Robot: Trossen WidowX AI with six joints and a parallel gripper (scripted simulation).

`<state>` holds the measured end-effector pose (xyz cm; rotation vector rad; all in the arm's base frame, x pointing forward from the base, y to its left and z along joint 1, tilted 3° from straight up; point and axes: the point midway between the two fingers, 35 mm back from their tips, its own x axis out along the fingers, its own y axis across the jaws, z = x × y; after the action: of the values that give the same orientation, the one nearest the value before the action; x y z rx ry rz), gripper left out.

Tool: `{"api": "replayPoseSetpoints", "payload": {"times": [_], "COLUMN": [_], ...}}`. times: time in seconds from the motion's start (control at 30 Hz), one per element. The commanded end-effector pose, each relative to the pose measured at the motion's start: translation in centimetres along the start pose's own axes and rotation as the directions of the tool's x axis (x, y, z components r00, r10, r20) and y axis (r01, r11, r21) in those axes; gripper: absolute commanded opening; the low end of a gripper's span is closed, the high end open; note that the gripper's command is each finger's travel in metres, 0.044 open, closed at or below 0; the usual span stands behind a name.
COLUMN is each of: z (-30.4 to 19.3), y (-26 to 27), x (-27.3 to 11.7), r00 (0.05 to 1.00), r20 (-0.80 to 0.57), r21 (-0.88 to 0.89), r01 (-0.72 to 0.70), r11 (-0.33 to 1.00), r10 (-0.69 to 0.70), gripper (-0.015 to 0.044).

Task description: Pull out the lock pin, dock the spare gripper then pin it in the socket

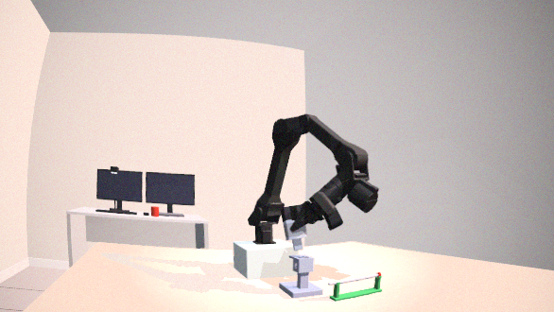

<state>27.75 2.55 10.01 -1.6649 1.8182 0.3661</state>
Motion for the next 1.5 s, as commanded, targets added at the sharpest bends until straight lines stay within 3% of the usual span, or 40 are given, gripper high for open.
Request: {"api": "replayPoseSetpoints", "payload": {"times": [0.0,0.27,1.47], "z": [-0.1,0.0,3.6], "y": [-0.4,-0.6,-0.1], "x": [-1.2,-2.8,0.1], "r00": [0.998,0.988,0.987], "r20": [-0.035,-0.085,-0.131], "r21": [-0.062,-0.166,-0.223], "r01": [0.052,0.116,0.065], "r11": [0.997,0.979,0.973], "r10": [-0.054,-0.131,-0.095], "gripper": [0.0,0.0,0.0]}}
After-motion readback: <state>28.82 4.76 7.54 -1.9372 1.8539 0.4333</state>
